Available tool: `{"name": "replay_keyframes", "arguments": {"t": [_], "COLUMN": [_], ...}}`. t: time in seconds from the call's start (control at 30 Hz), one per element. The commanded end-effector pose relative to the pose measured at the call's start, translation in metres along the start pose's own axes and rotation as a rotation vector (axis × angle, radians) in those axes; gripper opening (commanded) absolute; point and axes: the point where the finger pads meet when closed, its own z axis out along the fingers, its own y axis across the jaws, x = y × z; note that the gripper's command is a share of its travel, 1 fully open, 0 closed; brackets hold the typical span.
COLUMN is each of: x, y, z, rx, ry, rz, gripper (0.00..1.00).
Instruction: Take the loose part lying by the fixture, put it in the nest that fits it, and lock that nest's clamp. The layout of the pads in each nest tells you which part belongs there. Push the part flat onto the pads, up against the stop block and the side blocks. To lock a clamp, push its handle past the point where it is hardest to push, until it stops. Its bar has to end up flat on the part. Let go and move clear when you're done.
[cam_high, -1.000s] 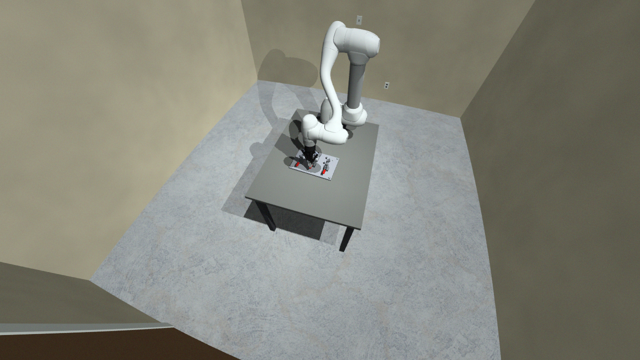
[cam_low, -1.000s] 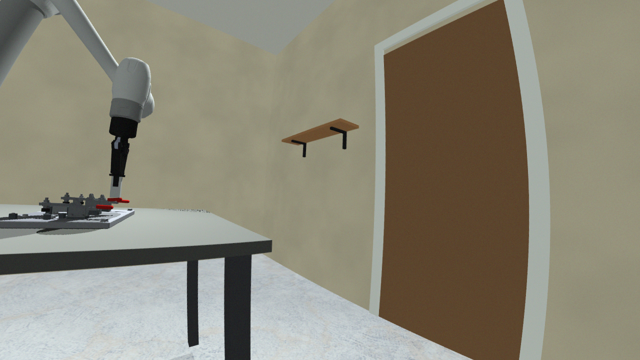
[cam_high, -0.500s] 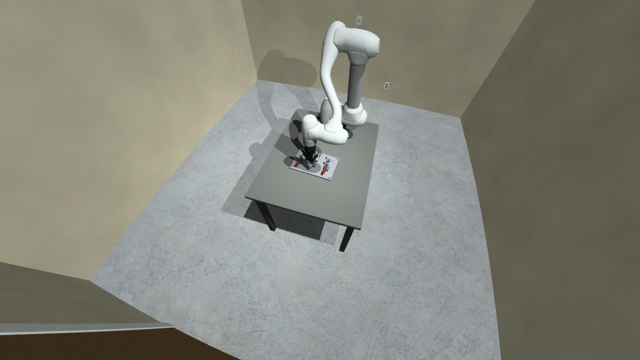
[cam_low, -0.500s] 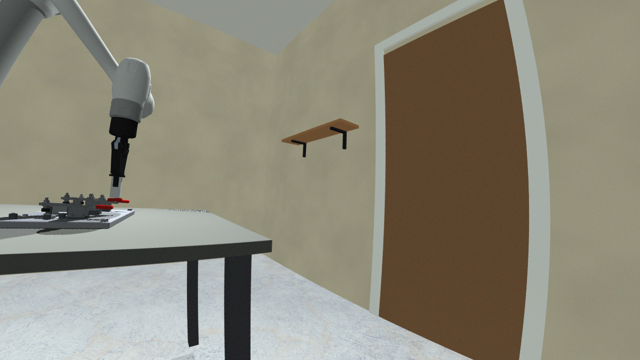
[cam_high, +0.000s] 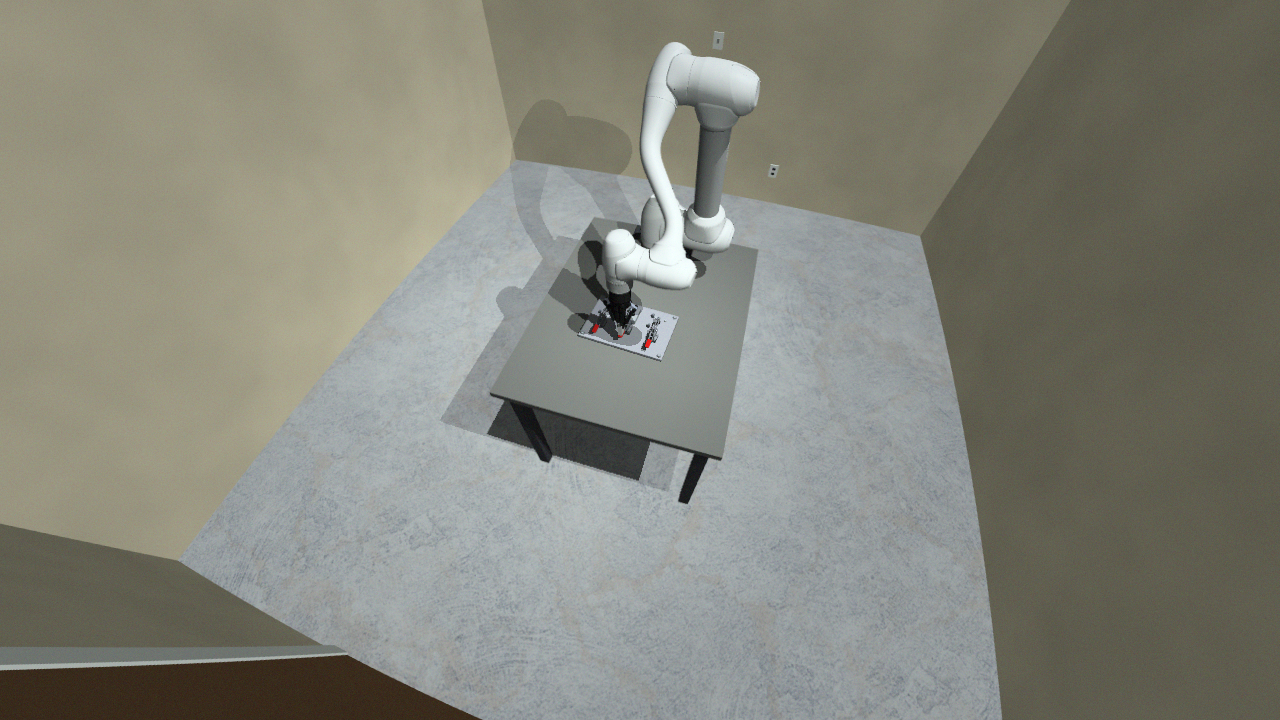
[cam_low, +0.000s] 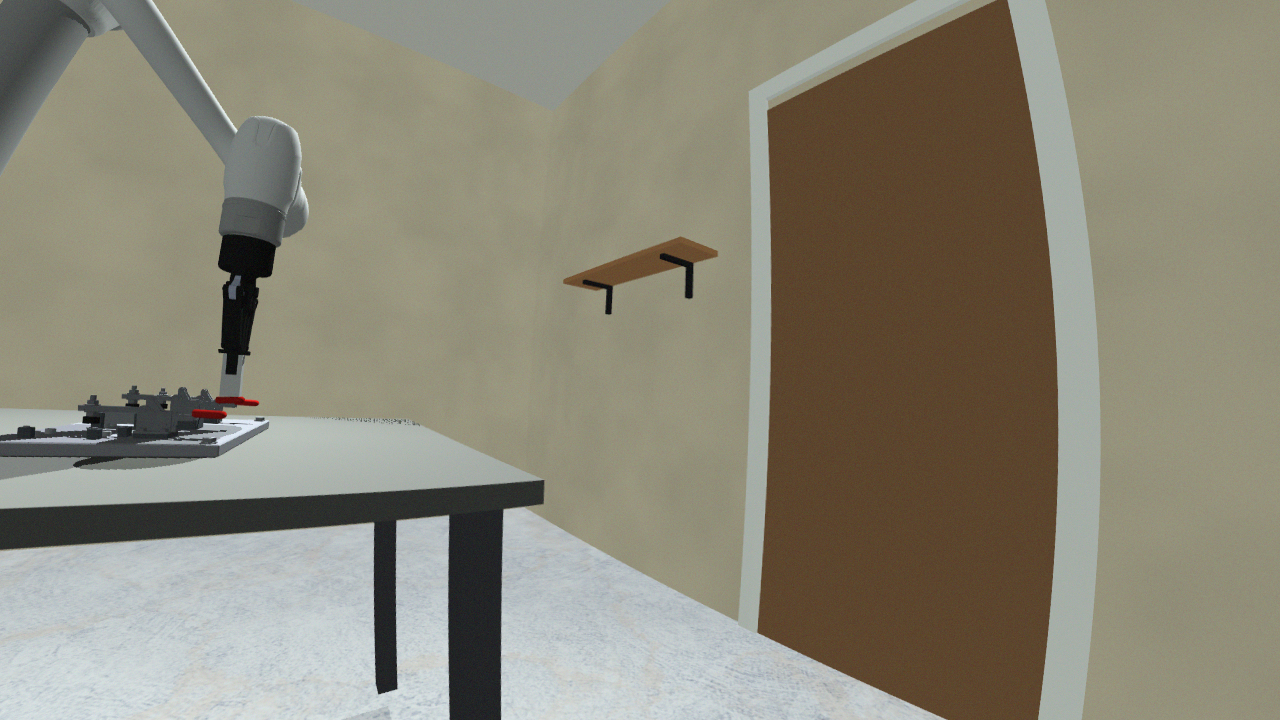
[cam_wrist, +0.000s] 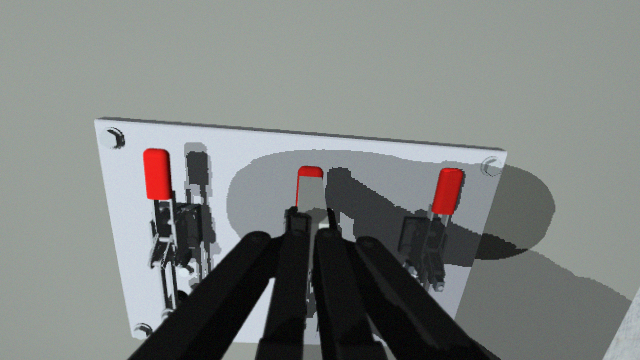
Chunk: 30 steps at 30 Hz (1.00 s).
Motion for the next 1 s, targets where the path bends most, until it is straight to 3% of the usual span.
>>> {"name": "replay_keyframes", "arguments": {"t": [0.0,0.97], "x": [-0.0002,-0.0002], "y": [0.0000,0.0000], "z": [0.0000,0.0040], "rx": [0.000,0.000], "ry": [0.000,0.000], "rz": [0.000,0.000], "gripper": [0.10,0.10]}}
